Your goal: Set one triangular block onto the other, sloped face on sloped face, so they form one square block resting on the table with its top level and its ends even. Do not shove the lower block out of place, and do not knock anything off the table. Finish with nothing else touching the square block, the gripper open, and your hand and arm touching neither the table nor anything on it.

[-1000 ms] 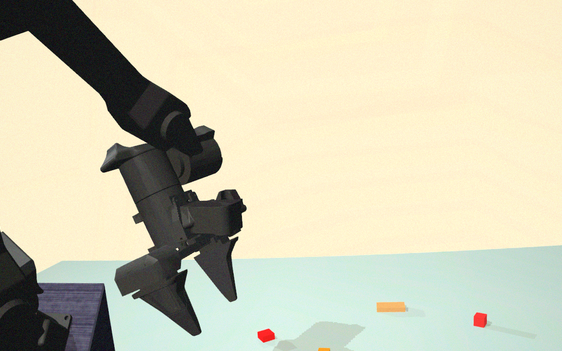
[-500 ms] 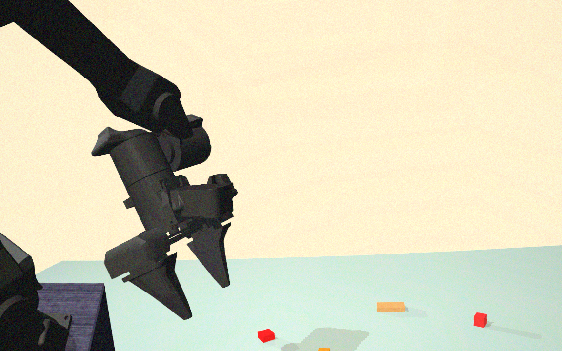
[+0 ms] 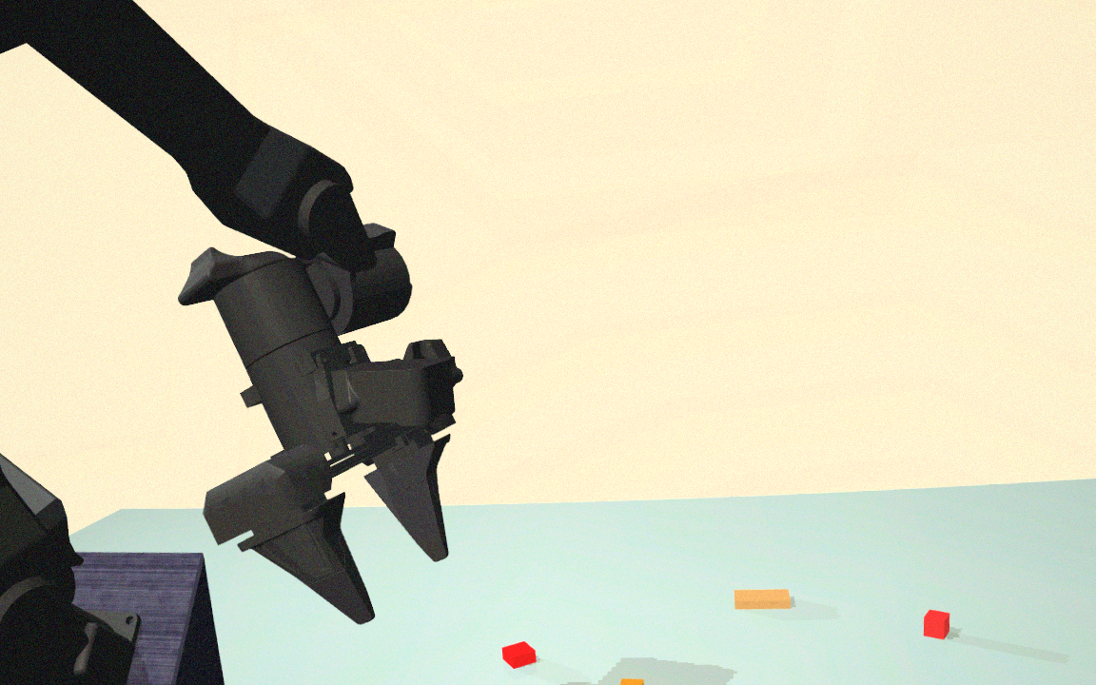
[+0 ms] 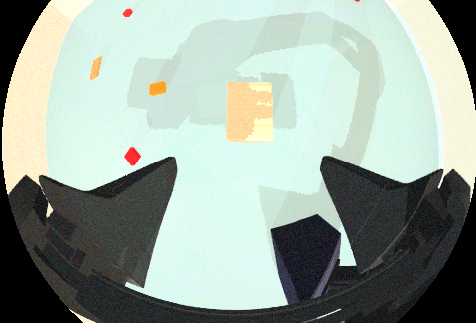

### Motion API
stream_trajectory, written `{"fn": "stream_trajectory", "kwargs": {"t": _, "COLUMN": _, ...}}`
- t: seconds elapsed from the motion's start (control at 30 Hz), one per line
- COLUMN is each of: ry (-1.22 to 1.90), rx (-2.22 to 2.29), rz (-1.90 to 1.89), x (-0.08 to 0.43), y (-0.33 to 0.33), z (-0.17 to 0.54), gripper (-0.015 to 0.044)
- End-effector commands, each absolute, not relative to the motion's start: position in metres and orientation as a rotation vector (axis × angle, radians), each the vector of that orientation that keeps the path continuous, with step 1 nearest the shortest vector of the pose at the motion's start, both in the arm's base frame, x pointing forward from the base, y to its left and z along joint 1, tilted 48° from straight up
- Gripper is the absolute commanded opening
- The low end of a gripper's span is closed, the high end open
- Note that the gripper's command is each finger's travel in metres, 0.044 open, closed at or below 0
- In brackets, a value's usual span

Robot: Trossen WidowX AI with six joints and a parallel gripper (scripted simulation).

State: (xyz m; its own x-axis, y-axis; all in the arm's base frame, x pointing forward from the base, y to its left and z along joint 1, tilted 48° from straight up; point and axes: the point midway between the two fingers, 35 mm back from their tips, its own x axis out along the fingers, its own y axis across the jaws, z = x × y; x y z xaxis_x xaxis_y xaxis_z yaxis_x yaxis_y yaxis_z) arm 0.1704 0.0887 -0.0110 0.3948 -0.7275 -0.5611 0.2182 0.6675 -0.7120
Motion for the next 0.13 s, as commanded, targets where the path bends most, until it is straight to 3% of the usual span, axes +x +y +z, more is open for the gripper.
{"fn": "stream_trajectory", "kwargs": {"t": 0.0, "ry": 0.993, "rx": -0.601, "rz": -0.643, "x": 0.1704, "y": 0.0883, "z": -0.0112, "gripper": 0.044}}
{"fn": "stream_trajectory", "kwargs": {"t": 0.1, "ry": 0.993, "rx": -0.601, "rz": -0.643, "x": 0.1704, "y": 0.0883, "z": -0.0112, "gripper": 0.044}}
